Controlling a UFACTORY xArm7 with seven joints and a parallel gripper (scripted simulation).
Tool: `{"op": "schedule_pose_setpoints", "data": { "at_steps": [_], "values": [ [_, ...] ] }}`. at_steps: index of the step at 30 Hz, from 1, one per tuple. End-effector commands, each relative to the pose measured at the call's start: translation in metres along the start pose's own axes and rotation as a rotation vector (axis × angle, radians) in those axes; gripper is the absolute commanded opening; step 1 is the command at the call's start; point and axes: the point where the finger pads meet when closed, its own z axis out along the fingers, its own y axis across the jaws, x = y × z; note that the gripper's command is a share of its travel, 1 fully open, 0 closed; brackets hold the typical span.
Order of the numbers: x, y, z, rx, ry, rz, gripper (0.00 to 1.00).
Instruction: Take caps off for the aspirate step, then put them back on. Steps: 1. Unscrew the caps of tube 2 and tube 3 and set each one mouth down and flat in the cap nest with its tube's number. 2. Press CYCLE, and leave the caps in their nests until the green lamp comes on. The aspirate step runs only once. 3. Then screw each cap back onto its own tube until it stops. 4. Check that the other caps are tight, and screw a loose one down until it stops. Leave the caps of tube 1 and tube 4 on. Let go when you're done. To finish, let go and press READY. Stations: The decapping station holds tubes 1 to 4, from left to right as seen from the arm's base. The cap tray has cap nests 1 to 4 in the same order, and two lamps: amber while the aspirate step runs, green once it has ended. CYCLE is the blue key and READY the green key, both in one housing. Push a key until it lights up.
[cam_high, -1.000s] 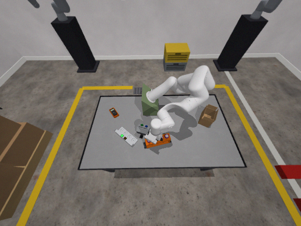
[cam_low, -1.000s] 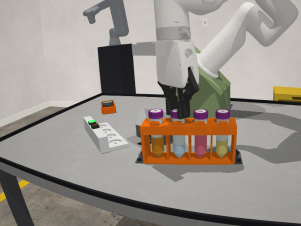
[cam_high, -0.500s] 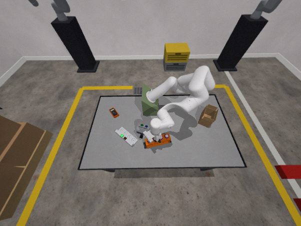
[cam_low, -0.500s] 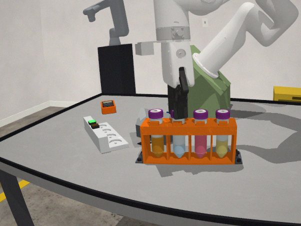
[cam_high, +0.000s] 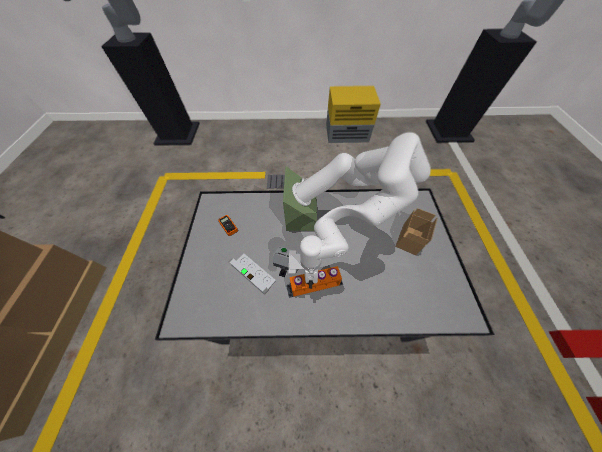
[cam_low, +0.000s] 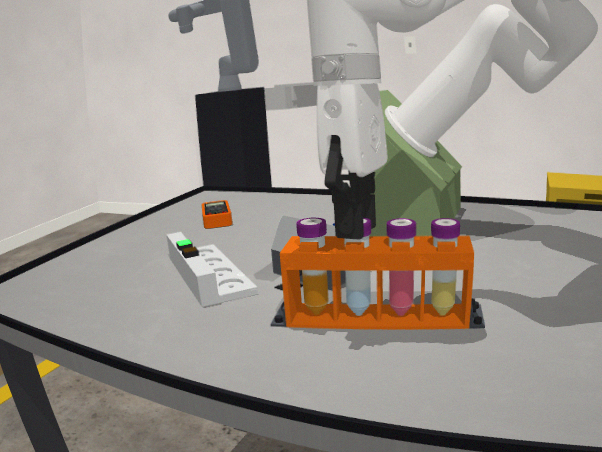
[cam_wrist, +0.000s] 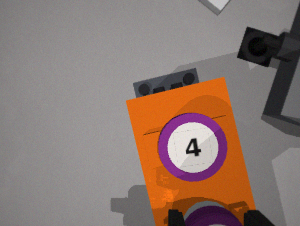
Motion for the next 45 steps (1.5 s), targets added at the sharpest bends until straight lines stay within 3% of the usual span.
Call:
{"op": "schedule_pose_setpoints", "data": {
  "at_steps": [1, 7, 16, 17, 30, 33, 45],
  "values": [
    [0.0008, -0.0017, -0.0018, -0.014, 0.015, 0.267, 0.0],
    [0.0008, -0.0017, -0.0015, -0.012, 0.017, 0.545, 0.0],
    [0.0008, -0.0017, -0.0016, -0.012, 0.017, 0.545, 0.0],
    [0.0008, -0.0018, -0.0016, -0.012, 0.017, 0.545, 0.46],
    [0.0008, -0.0018, -0.0021, -0.013, 0.016, 0.462, 0.46],
    [0.0008, -0.0018, -0.0021, -0.014, 0.015, 0.212, 0.46],
    [0.0008, -0.0018, -0.0021, -0.019, 0.011, -0.323, 0.46]
  ]
}}
